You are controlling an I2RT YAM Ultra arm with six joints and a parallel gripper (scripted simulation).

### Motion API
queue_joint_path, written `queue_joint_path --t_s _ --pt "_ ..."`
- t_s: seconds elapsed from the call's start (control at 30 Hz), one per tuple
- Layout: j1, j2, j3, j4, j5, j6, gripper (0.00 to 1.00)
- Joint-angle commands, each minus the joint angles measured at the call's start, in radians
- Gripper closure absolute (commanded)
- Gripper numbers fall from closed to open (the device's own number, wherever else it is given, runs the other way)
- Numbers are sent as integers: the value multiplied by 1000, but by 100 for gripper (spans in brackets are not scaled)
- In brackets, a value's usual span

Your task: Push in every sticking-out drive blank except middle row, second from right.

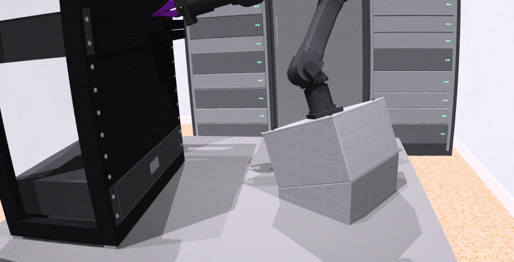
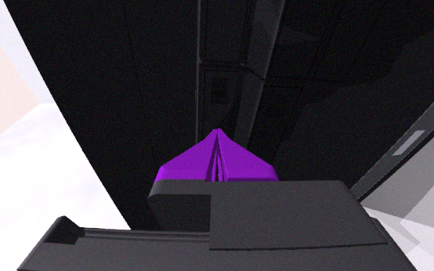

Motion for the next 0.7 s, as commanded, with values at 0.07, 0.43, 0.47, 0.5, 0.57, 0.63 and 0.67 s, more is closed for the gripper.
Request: queue_joint_path --t_s 0.07,0.43,0.47,0.5,0.57,0.63,0.67 --pt "2 8 79 155 -63 -13 100" --pt "-10 14 87 152 -71 -6 100" --pt "-10 14 87 152 -71 -6 100" --pt "-11 14 87 152 -72 -5 100" --pt "-11 14 87 152 -72 -5 100" --pt "-11 14 88 152 -72 -4 100" --pt "-12 15 88 151 -72 -4 100"
